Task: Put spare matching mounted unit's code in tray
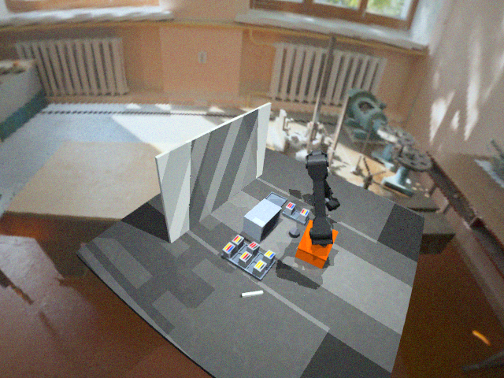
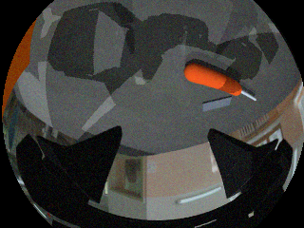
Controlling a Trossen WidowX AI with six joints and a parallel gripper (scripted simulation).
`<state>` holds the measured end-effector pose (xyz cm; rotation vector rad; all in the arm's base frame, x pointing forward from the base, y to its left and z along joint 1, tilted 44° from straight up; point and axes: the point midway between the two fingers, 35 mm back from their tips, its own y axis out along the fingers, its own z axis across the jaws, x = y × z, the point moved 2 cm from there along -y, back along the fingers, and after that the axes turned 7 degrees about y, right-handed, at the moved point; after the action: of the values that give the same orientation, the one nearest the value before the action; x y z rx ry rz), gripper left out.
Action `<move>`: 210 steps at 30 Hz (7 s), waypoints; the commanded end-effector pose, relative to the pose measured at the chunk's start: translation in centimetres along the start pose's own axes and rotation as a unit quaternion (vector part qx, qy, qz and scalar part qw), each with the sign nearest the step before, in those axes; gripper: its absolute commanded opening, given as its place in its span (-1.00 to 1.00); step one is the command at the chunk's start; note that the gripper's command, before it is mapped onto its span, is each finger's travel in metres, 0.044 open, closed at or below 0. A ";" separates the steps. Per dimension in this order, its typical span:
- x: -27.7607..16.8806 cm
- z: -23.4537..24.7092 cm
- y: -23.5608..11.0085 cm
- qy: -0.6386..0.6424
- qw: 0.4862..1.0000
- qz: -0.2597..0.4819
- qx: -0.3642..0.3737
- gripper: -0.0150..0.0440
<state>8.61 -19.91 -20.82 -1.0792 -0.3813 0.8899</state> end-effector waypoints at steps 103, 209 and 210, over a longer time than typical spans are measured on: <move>38.1 24.2 -34.7 -0.341 0.883 -0.318 -0.050 0.53; 41.7 25.2 -29.7 -0.341 0.882 -0.320 -0.048 0.53; 41.7 25.2 -29.7 -0.341 0.882 -0.320 -0.048 0.53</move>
<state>30.28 22.41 11.06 -0.6083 -1.3121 0.6186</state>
